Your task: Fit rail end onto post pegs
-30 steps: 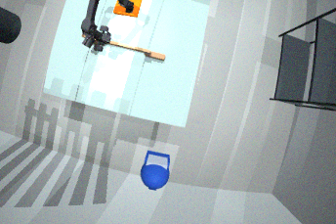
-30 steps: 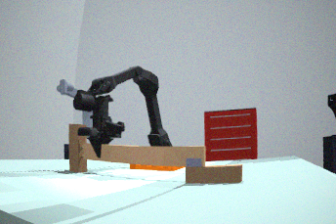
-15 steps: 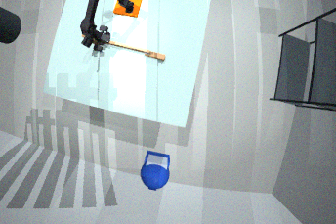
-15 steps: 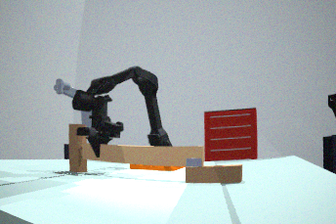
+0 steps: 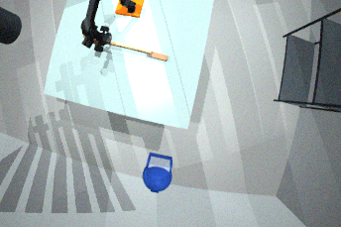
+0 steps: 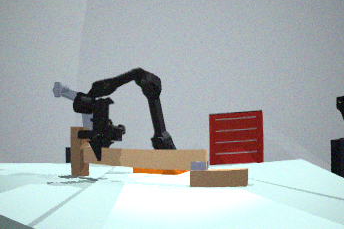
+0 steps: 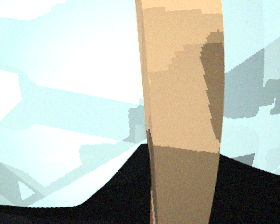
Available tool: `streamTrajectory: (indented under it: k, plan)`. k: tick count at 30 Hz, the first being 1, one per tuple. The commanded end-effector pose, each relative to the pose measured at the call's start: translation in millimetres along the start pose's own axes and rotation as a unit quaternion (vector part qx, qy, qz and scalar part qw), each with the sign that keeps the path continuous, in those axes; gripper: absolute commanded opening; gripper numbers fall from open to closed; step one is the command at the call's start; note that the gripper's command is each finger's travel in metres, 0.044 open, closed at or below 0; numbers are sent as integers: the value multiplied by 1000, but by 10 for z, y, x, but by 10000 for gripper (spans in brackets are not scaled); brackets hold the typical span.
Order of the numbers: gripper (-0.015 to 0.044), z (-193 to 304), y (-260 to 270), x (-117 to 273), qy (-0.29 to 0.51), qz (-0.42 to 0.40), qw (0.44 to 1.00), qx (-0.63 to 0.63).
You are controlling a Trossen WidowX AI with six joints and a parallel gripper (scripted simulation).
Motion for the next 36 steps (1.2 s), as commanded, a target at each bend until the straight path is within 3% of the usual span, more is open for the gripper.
streamTrajectory:
  k: [1, 18, 34, 36]
  plan:
    - [0, 21, -5, 3, 0, 0, 1000, 0]
    - [0, 71, -18, 13, 0, 0, 1000, 0]
    - [420, 29, -11, 4, -1, -1, 1000, 1]
    - [440, 29, -11, 4, -1, -1, 1000, 1]
Point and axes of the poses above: the point midway between the two fingers, 35 mm back from their tips, its own x axis back along the fingers, its own y axis across the jaws, z = x × y, the point moved 9 cm from there along x, back along the fingers, and after that the axes turned 15 degrees about -x, right-handed, at the moved point
